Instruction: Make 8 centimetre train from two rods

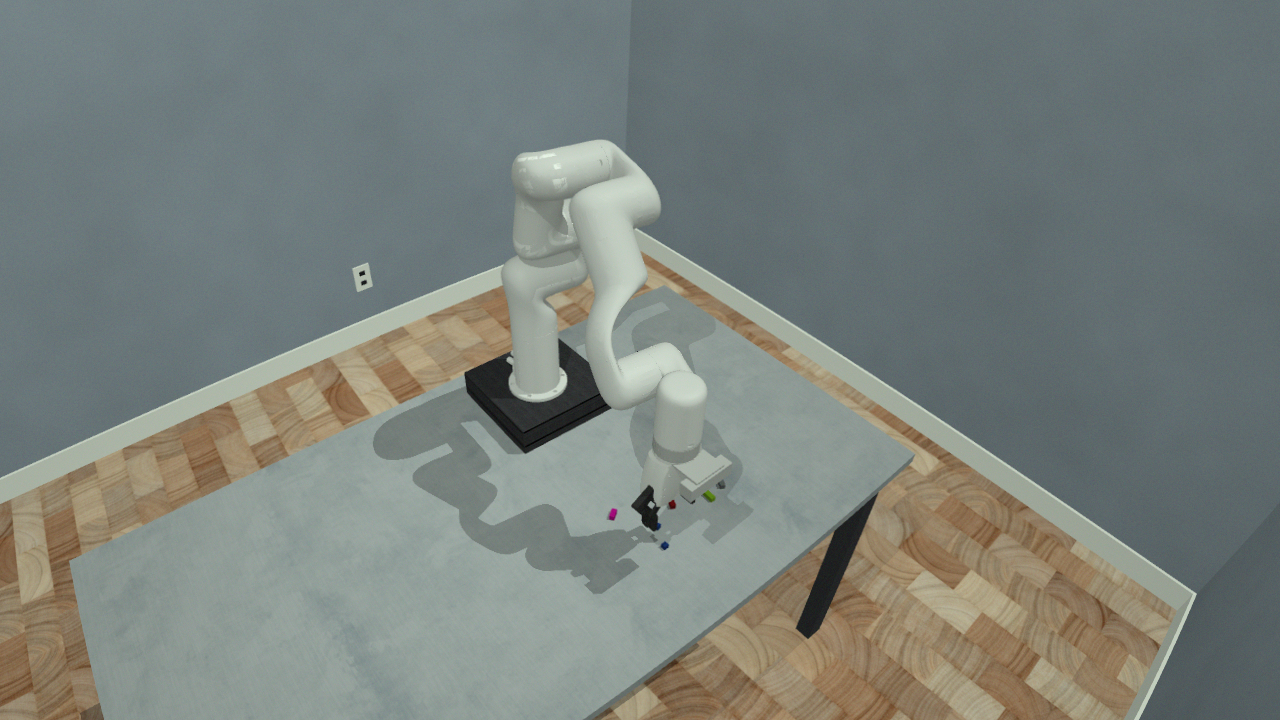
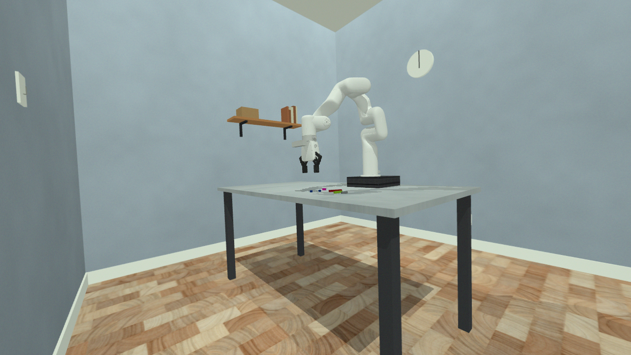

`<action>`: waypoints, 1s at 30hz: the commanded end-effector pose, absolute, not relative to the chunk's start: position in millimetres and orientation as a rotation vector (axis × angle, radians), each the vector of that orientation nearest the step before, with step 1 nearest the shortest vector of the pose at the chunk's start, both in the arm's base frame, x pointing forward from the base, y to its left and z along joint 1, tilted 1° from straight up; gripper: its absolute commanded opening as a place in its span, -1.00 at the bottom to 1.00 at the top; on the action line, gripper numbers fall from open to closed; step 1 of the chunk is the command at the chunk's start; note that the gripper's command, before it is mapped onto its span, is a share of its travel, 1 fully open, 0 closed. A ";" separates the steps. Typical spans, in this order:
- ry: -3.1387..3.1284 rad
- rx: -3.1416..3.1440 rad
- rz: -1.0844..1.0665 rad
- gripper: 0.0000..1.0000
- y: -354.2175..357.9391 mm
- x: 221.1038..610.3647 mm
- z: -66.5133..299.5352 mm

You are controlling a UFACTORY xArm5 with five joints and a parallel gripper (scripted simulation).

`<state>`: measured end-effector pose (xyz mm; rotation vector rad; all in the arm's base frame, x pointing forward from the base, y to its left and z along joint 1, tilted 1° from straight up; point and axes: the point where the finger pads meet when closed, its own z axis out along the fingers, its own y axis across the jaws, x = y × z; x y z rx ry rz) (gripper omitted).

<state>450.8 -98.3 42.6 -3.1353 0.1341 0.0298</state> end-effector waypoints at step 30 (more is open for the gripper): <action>-0.460 -3.102 0.023 1.00 -91.0 448.0 42.5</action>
